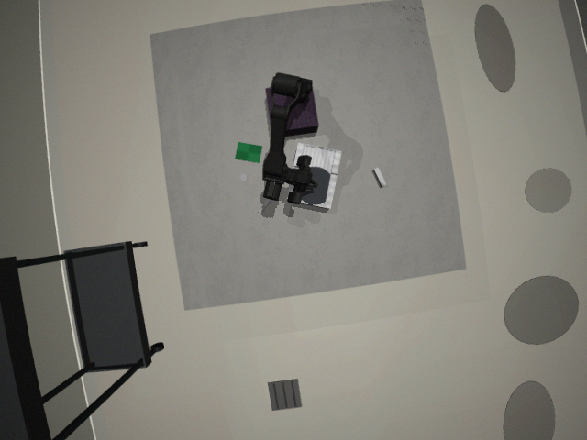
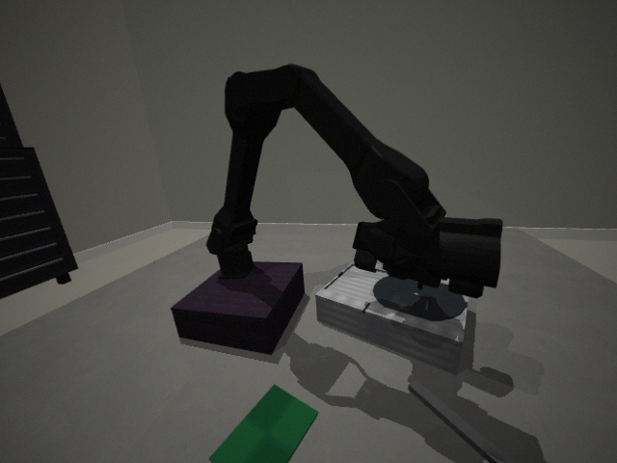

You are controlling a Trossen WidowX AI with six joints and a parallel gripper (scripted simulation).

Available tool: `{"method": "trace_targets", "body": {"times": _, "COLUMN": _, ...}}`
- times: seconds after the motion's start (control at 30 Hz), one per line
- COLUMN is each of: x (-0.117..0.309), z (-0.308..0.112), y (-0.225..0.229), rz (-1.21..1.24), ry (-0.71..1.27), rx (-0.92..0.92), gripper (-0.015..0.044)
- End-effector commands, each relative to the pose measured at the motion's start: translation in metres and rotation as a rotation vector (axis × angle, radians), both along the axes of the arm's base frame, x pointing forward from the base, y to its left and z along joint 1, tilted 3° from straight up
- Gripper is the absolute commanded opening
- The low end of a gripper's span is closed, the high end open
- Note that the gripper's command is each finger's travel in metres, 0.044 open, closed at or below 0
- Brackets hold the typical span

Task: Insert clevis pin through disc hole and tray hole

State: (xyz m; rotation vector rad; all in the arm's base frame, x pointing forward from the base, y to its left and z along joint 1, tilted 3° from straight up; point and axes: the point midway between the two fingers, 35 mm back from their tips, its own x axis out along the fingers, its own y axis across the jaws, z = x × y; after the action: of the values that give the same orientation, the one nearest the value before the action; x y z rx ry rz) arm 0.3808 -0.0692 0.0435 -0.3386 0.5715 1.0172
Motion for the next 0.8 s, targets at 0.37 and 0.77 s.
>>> {"method": "trace_targets", "body": {"times": 0.37, "x": -0.0052, "z": -0.0064, "y": 0.0027, "rz": -0.001, "ry": -0.070, "rx": 0.130, "gripper": 0.0000}}
{"method": "trace_targets", "body": {"times": 0.77, "x": -0.0064, "z": -0.0139, "y": 0.0039, "rz": -0.001, "ry": -0.073, "rx": 0.133, "gripper": 0.0000}}
